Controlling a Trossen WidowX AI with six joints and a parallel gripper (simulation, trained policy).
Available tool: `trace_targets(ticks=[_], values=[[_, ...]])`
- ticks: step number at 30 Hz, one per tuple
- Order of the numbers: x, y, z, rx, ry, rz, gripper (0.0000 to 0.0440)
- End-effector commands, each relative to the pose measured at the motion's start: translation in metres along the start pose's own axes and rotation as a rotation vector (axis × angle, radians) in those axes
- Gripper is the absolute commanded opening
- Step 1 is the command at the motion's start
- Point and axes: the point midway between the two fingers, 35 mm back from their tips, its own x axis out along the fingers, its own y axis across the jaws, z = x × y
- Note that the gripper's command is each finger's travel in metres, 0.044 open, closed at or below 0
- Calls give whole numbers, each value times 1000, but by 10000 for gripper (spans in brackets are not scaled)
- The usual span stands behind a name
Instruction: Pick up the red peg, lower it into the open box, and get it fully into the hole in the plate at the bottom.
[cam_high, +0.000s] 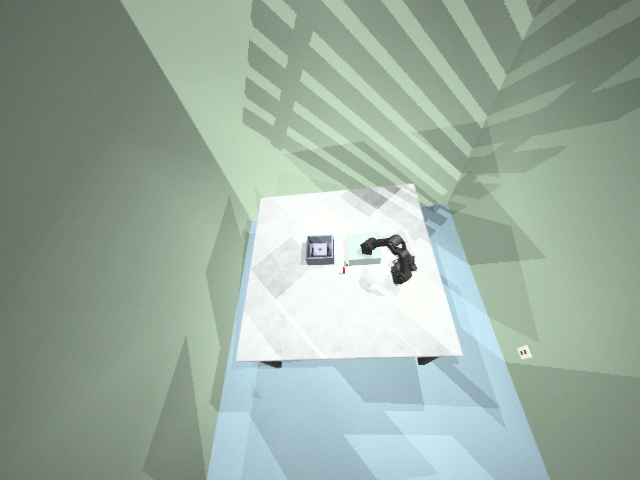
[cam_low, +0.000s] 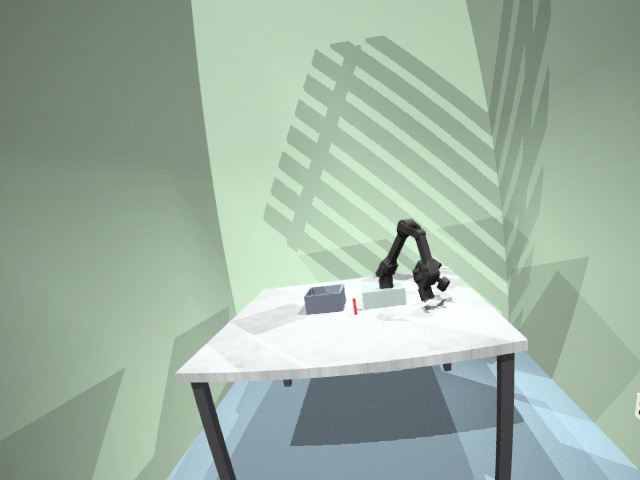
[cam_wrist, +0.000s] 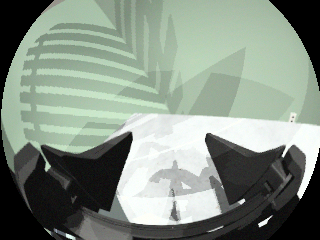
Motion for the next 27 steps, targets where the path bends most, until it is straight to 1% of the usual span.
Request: trace_targets(ticks=[1,4,9,15,21,27], values=[[-4,-3,1,-13,15,-8,411],[-18,-14,5,-27,66,-51,440],[-51,-32,23,-3,158,-176,440],[-94,-47,51,53,236,-383,440],[-136,-55,78,135,244,-593,440],[-174,-53,98,251,198,-772,440]])
